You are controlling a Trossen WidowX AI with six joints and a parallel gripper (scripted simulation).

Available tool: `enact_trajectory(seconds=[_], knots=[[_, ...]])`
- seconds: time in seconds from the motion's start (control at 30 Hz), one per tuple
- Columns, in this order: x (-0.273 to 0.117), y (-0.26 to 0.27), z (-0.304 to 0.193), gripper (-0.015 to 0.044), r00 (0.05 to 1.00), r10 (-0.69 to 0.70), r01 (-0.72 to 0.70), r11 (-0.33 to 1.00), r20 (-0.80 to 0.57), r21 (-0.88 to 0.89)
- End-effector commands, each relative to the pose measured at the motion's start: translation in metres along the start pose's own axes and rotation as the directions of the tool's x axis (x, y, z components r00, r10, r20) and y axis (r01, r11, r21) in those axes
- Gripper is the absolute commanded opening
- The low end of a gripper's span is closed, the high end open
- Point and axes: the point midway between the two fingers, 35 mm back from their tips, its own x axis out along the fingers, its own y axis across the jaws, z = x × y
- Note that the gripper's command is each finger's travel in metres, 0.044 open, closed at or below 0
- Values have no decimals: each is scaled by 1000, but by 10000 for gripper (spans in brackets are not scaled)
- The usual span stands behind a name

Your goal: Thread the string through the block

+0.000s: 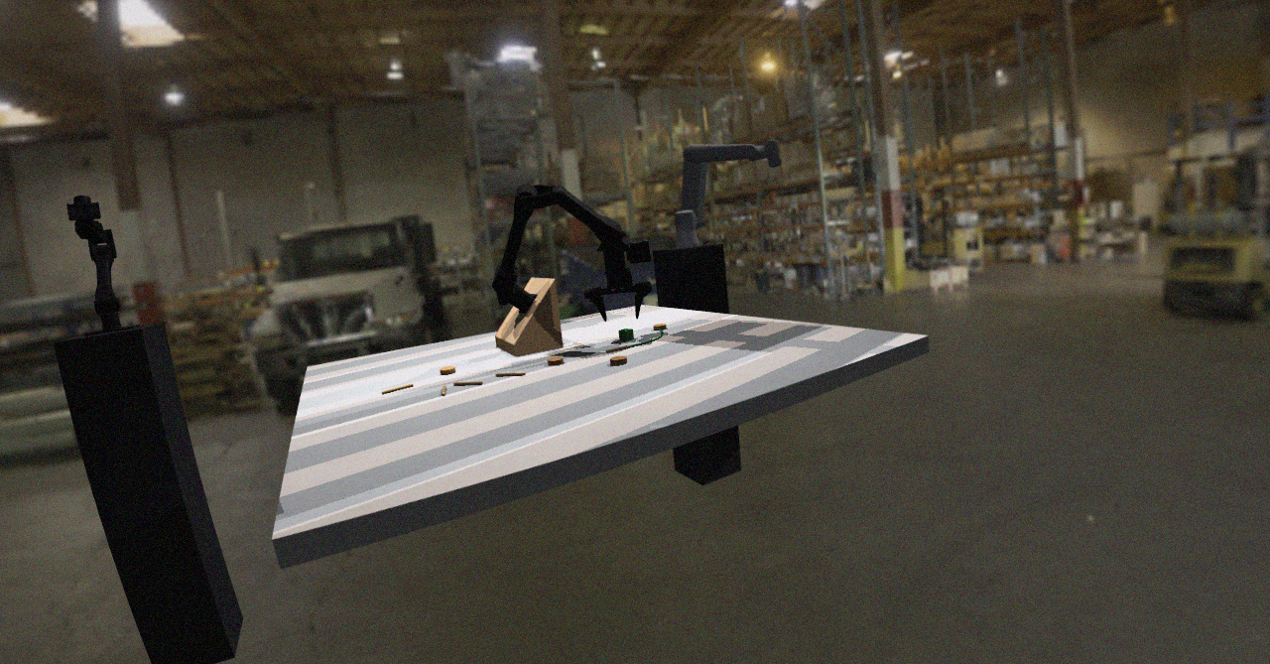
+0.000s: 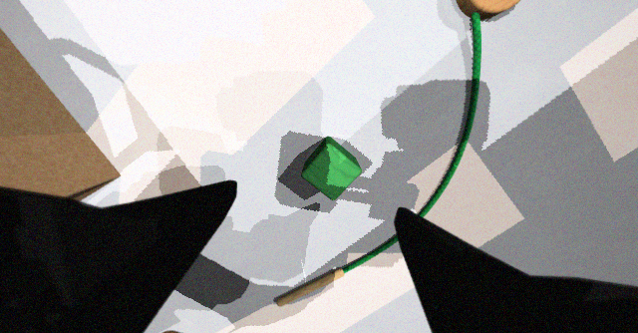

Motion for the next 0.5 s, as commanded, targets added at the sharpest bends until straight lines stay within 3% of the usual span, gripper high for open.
enact_trajectory(seconds=[0.0, 0.27, 0.47], knots=[[0, 0, 0, 440, 1000, 0, 0, 1000, 0, 0], [0, 0, 0, 241, 1000, 0, 0, 1000, 0, 0], [0, 0, 0, 241, 1000, 0, 0, 1000, 0, 0]])
